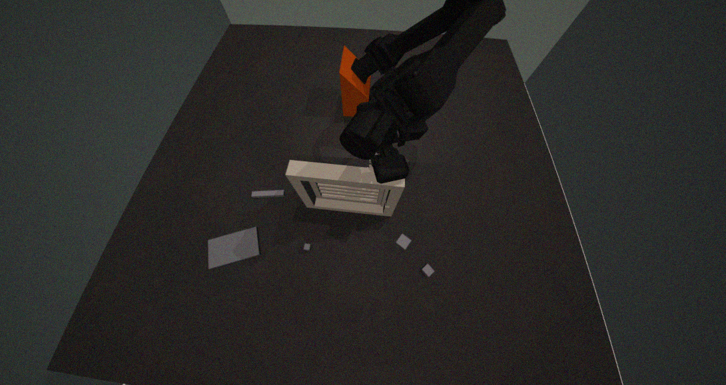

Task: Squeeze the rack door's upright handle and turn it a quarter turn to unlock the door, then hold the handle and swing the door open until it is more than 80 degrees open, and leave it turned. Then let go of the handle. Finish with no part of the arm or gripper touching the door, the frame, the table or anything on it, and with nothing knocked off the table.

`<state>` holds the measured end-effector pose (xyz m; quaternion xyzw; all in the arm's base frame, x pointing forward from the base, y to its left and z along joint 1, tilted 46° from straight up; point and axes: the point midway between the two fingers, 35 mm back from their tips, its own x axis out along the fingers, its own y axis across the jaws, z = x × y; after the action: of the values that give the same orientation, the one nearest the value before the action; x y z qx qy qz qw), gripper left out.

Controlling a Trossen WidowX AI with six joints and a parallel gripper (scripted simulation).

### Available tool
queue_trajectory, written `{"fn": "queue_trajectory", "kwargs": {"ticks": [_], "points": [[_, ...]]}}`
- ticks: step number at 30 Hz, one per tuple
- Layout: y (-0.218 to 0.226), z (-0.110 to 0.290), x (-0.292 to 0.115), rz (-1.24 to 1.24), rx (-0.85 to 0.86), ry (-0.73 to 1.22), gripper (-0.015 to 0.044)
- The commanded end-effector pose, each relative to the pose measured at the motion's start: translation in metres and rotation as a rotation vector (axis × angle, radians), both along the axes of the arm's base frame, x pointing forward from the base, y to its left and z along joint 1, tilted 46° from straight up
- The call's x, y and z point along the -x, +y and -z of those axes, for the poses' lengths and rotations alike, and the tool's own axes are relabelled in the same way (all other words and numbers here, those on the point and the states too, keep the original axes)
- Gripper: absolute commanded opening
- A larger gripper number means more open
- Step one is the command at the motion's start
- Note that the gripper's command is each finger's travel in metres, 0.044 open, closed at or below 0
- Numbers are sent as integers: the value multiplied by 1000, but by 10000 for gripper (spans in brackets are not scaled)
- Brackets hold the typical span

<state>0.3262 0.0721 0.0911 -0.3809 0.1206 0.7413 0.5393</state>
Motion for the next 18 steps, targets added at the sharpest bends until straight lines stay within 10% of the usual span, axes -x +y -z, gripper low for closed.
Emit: {"fn": "queue_trajectory", "kwargs": {"ticks": [1, 18], "points": [[0, 0, 0, -5, -1, -4, 280], [0, 1, 0, 529, 97, 539, 280]]}}
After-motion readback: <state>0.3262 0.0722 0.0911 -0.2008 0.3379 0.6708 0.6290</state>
